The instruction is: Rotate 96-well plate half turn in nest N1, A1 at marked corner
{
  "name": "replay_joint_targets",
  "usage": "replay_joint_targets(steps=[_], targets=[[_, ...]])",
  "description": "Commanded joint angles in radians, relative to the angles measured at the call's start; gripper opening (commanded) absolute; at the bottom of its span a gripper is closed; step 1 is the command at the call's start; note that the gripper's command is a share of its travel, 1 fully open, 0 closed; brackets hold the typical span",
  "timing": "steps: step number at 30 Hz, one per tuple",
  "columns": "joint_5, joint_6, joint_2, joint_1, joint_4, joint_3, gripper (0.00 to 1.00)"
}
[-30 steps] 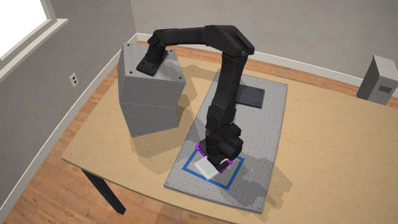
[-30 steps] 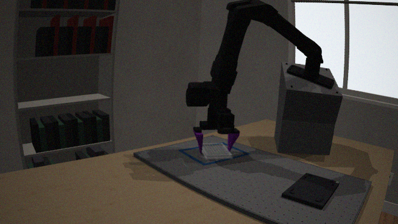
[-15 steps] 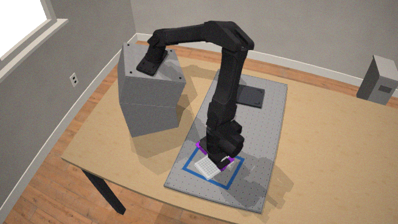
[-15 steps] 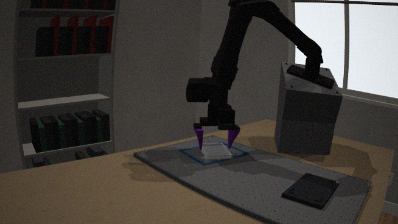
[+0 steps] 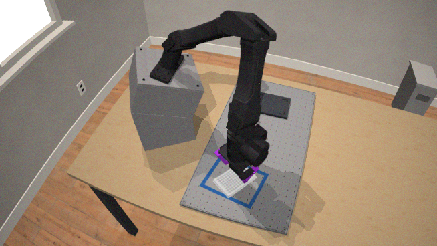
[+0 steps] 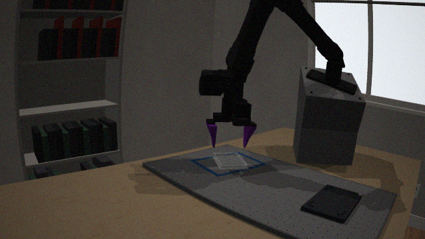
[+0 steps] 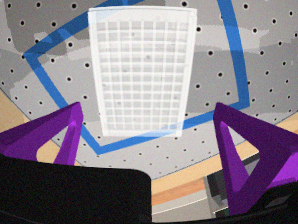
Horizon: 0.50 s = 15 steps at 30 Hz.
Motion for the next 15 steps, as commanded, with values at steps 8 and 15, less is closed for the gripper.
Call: replay_joint_targets(steps=[8,15], targets=[[-0.009,-0.033,-0.077,-0.034,-0.080,-0.016,1.00],[-0.010,-0.039,-0.092,-0.039,-0.093,-0.019,1.00]])
